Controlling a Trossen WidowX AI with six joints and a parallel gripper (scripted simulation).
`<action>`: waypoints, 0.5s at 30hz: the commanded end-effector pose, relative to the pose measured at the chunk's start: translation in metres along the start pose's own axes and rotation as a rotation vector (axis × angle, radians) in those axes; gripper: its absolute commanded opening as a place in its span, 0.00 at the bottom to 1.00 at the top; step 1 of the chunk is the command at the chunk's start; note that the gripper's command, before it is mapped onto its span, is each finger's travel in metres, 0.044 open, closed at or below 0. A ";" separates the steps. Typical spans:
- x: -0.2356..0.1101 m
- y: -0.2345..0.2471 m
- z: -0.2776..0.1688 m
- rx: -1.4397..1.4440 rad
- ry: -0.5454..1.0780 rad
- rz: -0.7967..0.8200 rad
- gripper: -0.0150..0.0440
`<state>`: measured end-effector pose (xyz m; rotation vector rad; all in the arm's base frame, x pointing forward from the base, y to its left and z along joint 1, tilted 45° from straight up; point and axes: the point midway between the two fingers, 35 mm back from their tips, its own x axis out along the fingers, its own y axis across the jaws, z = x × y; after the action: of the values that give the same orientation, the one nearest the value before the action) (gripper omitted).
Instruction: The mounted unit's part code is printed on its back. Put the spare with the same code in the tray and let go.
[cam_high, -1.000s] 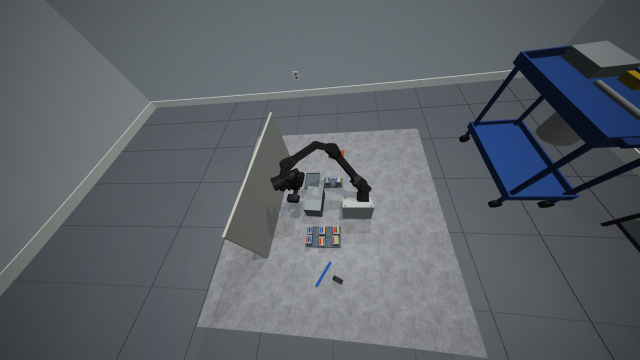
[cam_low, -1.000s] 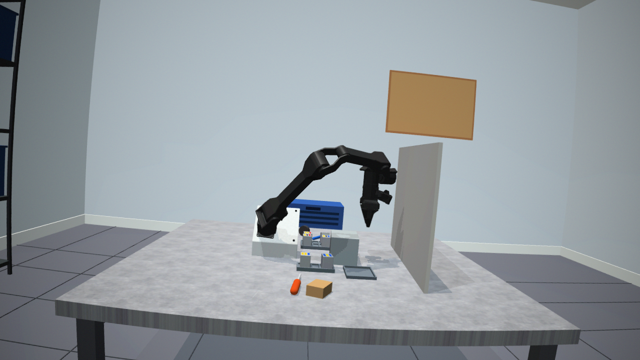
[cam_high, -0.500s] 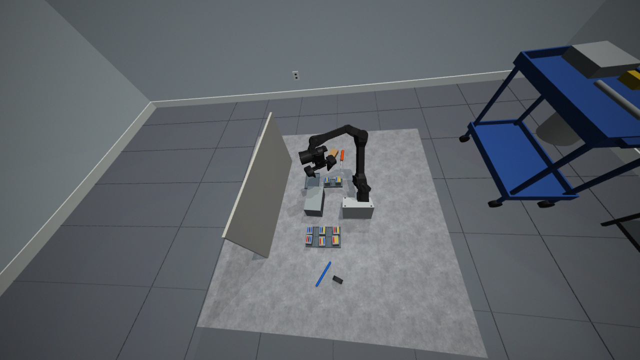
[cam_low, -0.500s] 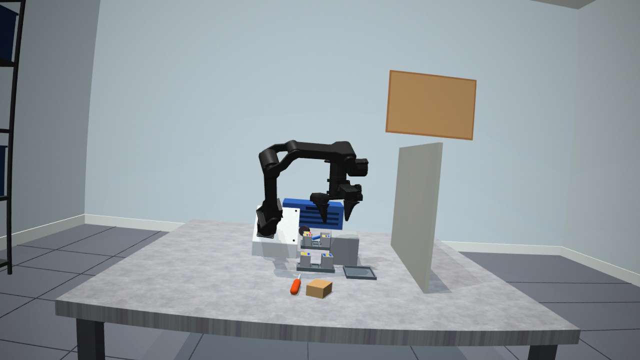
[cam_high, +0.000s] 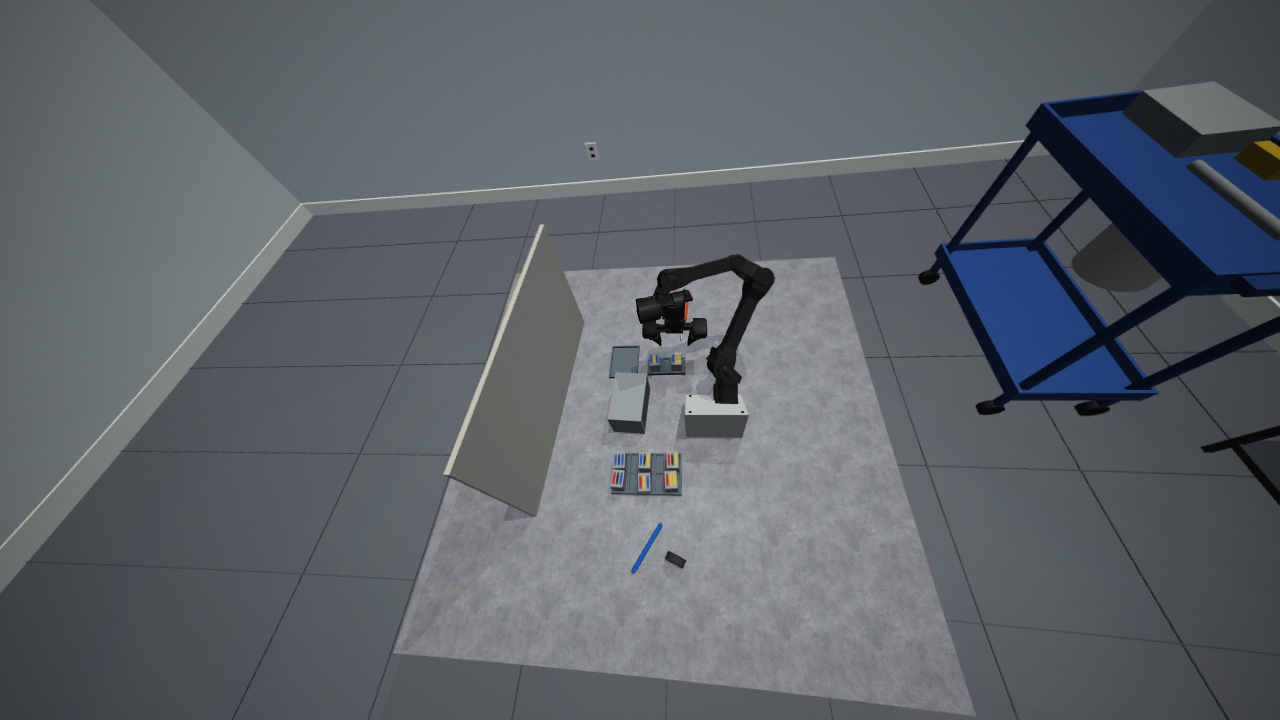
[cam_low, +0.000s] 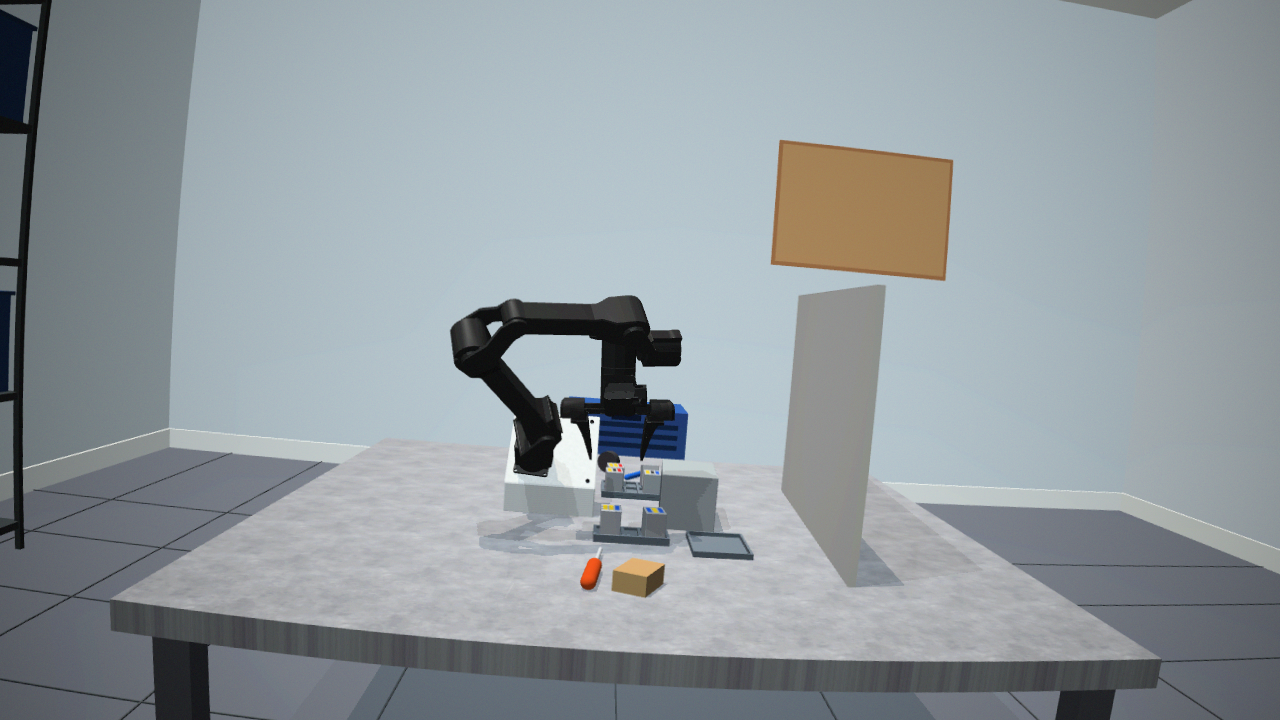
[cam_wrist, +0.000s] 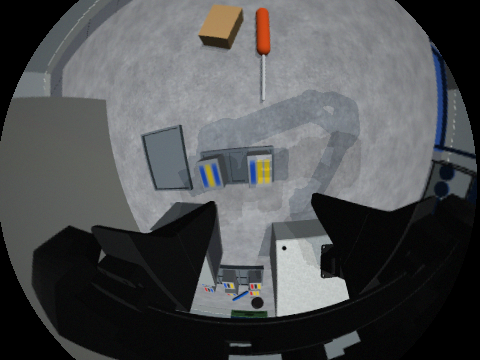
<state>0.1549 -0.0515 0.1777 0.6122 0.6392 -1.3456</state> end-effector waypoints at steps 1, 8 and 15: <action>0.013 -0.002 0.000 0.004 -0.015 -0.015 0.82; 0.037 -0.005 0.000 0.005 -0.037 -0.047 0.76; 0.042 -0.005 0.000 0.005 -0.032 -0.048 0.76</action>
<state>0.1549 -0.0783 0.1494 0.5878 0.6250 -1.3992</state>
